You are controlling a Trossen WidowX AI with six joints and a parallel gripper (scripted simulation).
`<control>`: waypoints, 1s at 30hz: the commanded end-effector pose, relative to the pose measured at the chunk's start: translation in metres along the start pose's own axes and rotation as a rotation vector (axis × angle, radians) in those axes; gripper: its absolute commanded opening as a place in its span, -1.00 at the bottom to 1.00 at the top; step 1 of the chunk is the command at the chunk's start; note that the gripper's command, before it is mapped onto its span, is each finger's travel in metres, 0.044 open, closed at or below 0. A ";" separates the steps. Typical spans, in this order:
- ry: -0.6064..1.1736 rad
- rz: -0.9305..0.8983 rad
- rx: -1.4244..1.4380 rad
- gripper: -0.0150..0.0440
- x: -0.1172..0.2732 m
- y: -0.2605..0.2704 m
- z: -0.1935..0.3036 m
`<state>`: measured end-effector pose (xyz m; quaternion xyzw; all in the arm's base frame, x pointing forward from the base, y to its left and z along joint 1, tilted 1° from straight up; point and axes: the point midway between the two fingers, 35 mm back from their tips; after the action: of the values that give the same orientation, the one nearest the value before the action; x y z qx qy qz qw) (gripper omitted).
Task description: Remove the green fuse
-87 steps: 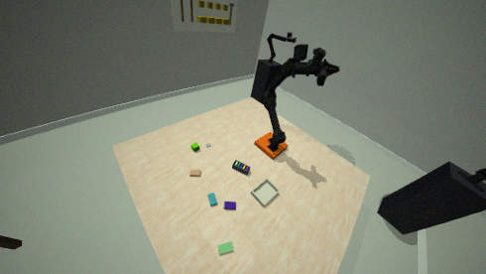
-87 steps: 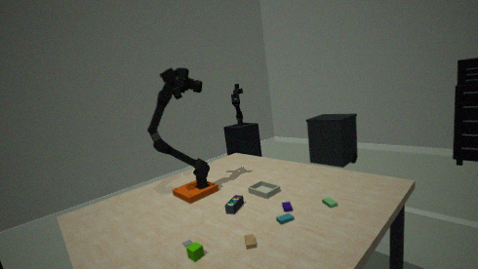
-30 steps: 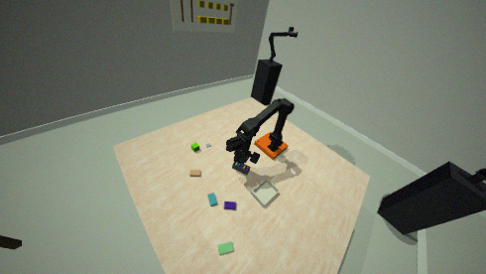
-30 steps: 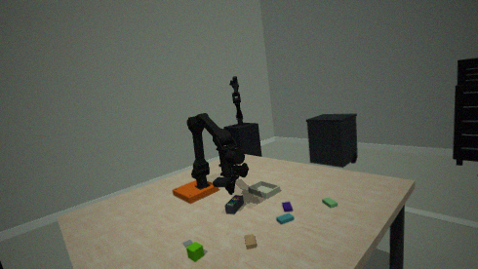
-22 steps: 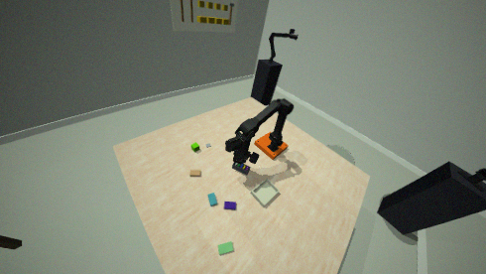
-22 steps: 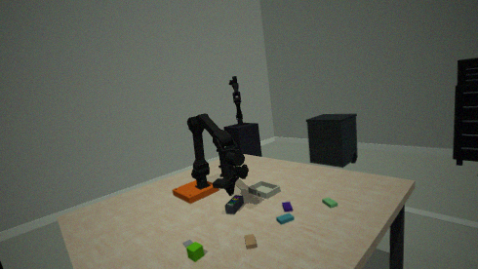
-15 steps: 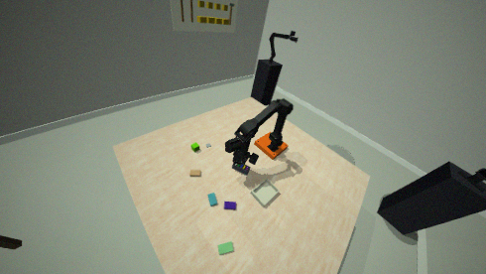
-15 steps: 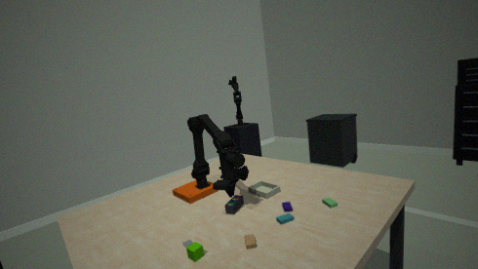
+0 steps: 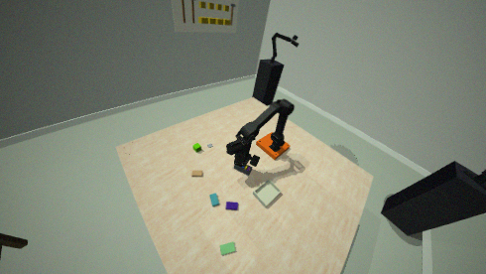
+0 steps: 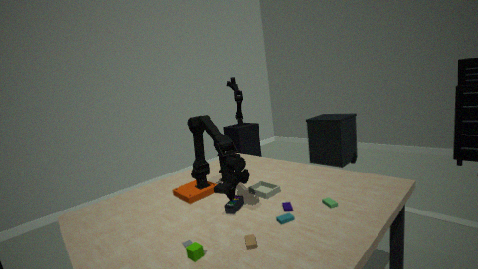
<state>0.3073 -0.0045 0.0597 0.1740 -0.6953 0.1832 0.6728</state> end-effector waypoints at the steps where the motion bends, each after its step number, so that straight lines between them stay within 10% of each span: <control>1: 0.009 0.000 0.003 -0.28 -0.007 0.000 0.001; 30: 0.009 0.000 0.003 -0.28 -0.019 0.000 0.002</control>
<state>0.3077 -0.0050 0.0445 0.1741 -0.6946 0.1830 0.6735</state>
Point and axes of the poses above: the point midway between the two fingers, 35 mm back from their tips, its own x axis back along the fingers, its own y axis across the jaws, z = x × y, and after that the axes turned 1 degree about x, right-handed
